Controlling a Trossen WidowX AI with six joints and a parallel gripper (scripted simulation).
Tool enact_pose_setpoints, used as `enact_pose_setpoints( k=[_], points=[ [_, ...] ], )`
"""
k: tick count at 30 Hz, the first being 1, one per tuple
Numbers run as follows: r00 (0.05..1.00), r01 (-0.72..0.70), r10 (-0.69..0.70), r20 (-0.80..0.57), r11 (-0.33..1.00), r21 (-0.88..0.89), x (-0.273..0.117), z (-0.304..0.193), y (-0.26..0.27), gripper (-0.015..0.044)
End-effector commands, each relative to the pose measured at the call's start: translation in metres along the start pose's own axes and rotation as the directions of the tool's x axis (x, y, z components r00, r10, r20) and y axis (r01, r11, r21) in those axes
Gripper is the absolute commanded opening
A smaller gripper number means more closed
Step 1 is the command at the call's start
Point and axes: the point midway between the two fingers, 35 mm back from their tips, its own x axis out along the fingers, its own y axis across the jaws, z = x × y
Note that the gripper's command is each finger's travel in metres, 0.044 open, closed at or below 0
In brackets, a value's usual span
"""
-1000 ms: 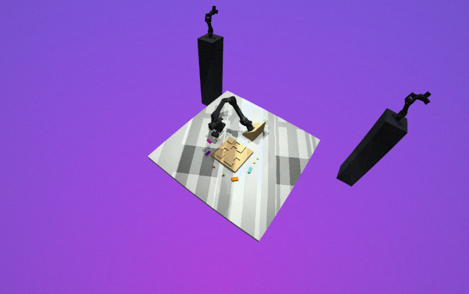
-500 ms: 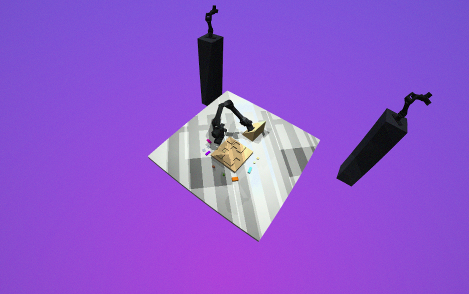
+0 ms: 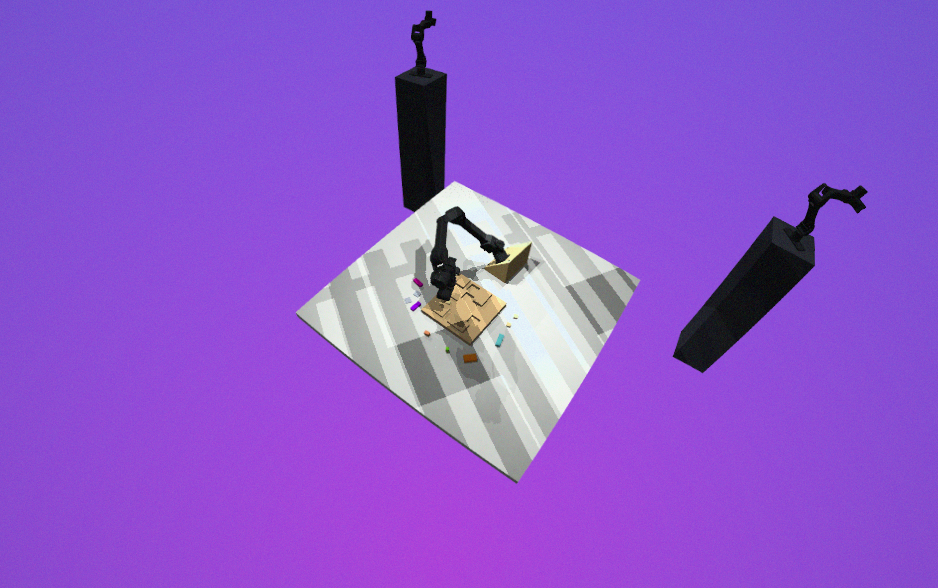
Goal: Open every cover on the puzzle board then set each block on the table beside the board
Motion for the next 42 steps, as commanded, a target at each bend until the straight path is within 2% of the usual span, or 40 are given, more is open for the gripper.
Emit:
enact_pose_setpoints(
  k=[1,5,10,16,20,22,42],
  points=[
    [1.0,-0.001,0.001,-0.001,1.0,0.007,0.007,-0.001,0.002,0.0],
    [1.0,-0.001,0.001,-0.001,0.994,-0.112,0.013,-0.001,0.003,0.0],
    [1.0,-0.002,0.001,-0.001,0.866,-0.499,0.023,-0.001,0.004,0.0],
    [1.0,-0.001,0.001,0.0,0.482,-0.876,0.037,-0.001,0.004,0.0],
    [1.0,0.0,0.0,0.0,0.14,-0.99,0.046,-0.002,0.004,0.0],
    [1.0,0.001,0.0,0.001,0.022,-1.0,0.049,-0.002,0.004,0.0],
    [1.0,0.001,0.0,0.001,0.007,-1.0,0.06,-0.002,0.004,0.0]
  ],
)
